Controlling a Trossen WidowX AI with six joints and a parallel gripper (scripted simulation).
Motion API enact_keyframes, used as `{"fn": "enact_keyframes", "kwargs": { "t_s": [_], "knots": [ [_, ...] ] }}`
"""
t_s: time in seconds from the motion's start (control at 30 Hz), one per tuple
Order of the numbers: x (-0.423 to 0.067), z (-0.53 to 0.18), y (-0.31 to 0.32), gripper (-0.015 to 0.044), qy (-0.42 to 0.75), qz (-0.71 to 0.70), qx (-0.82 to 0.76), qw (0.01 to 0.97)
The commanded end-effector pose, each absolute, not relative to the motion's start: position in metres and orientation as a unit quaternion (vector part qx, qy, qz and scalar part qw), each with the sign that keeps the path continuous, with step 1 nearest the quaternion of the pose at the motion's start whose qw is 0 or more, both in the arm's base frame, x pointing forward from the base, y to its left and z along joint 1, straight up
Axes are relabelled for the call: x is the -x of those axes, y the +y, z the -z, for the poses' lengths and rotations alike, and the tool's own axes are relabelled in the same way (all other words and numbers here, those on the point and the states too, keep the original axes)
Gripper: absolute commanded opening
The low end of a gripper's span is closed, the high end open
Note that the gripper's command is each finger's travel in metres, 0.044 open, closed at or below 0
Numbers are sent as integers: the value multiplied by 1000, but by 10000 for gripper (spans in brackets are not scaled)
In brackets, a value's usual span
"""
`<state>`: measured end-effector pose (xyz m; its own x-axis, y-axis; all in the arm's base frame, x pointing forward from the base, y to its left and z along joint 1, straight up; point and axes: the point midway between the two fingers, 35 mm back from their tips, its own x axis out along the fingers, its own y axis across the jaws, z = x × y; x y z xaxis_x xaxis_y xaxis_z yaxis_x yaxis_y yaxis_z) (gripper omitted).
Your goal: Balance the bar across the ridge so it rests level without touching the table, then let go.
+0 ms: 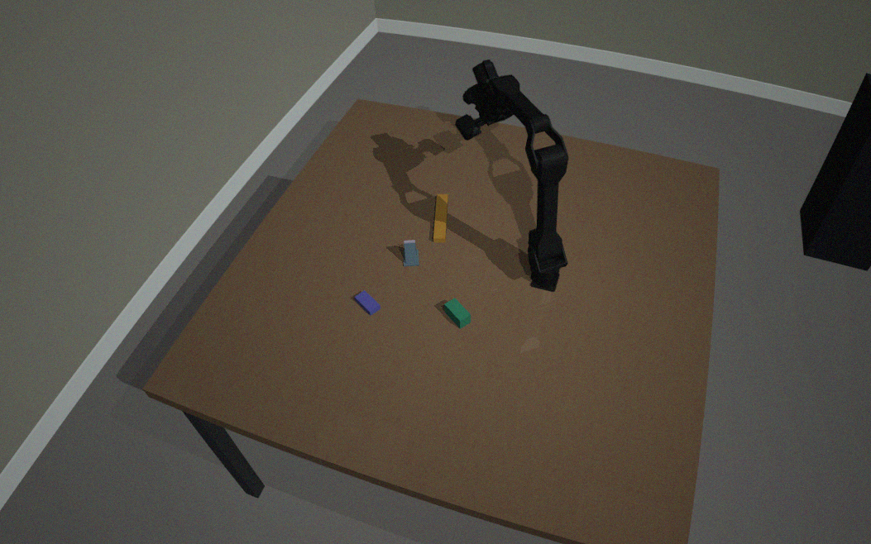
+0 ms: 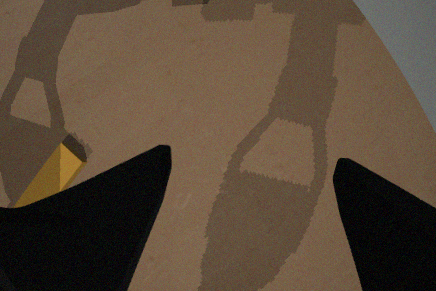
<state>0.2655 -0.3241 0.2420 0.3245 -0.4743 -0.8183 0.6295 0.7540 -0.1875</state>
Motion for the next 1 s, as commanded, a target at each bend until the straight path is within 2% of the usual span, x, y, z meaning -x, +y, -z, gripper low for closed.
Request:
{"fn": "enact_keyframes", "kwargs": {
  "t_s": [0.0,0.47,0.97],
  "knots": [
    [-283,-227,-308,315,475,338,-139,800],
    [-324,-177,-246,315,513,345,-279,734],
    [-346,-135,-181,315,546,397,-399,620]
  ]
}}
